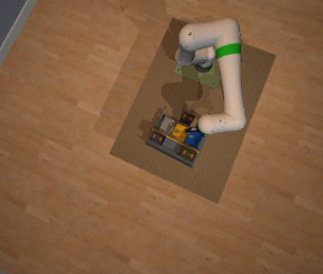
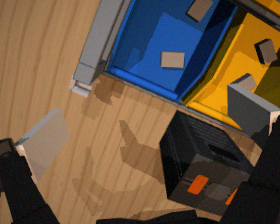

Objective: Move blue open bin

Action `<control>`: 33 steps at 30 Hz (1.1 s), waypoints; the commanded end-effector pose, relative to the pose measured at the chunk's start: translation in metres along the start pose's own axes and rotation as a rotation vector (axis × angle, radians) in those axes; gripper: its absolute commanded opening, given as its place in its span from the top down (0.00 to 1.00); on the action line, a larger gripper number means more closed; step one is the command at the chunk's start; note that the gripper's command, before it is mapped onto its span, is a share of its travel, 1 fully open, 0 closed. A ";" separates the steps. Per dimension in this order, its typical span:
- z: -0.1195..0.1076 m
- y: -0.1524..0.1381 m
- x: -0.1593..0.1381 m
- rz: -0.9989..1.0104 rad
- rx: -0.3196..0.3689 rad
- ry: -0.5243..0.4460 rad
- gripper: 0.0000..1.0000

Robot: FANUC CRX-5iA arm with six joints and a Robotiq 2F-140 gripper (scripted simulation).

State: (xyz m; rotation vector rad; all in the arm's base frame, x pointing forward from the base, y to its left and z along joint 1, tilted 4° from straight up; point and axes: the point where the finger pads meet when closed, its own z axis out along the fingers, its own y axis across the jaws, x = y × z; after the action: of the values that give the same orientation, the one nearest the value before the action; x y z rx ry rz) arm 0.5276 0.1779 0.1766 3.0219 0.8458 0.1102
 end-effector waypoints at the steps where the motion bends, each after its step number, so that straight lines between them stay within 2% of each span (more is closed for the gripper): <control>1: 0.000 0.000 0.000 0.150 0.000 0.000 0.00; 3: 0.000 0.000 0.000 0.254 0.000 0.000 0.00; 15: 0.000 0.000 0.000 0.254 0.000 0.000 0.00; 20: 0.000 0.000 0.000 0.514 0.000 0.001 0.00; 32: 0.000 0.000 0.000 0.514 0.000 0.001 0.00; 33: 0.000 0.000 0.000 0.566 0.000 0.001 0.00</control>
State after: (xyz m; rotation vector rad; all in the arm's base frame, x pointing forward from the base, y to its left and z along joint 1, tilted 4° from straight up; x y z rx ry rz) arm 0.5276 0.1779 0.1766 3.1555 0.0493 0.1080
